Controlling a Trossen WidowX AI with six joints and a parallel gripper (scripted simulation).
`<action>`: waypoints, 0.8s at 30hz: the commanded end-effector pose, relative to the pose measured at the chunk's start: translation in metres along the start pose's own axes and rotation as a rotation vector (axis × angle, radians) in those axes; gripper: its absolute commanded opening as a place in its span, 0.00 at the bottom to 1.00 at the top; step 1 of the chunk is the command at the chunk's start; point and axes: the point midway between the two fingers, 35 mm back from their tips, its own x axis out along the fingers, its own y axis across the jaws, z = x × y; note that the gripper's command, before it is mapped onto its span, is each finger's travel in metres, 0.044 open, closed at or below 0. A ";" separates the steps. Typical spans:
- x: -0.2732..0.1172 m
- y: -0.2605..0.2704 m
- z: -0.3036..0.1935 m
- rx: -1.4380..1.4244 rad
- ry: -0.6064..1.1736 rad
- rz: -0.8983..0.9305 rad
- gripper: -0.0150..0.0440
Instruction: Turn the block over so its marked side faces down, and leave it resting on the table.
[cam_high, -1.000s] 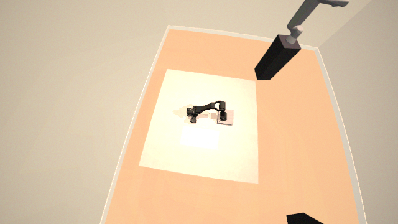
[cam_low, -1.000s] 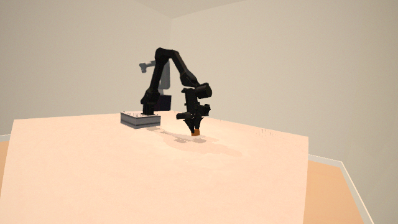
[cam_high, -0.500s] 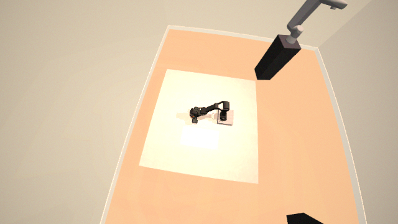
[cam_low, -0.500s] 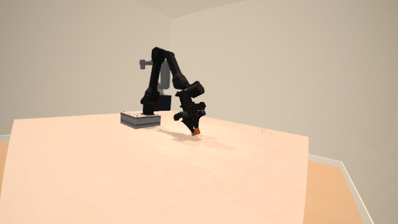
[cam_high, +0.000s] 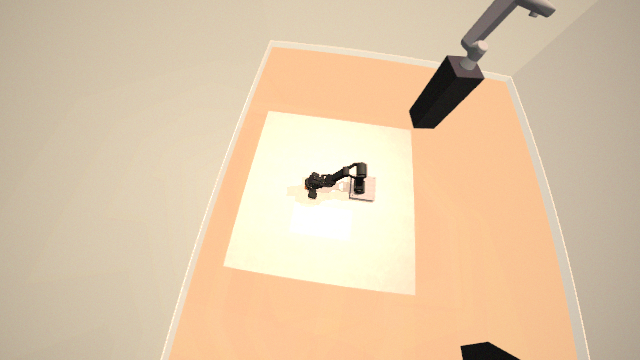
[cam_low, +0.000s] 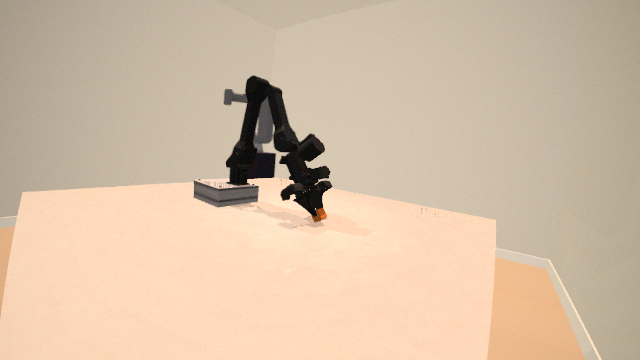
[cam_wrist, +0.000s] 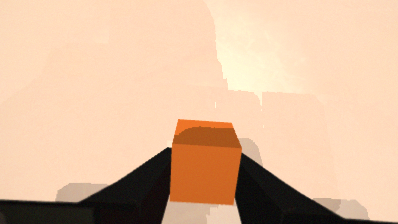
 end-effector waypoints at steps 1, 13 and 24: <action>0.008 -0.001 -0.006 0.000 -0.036 -0.005 0.25; 0.017 -0.001 -0.014 -0.001 -0.200 -0.006 0.25; 0.009 -0.001 -0.020 0.002 -0.349 -0.006 0.25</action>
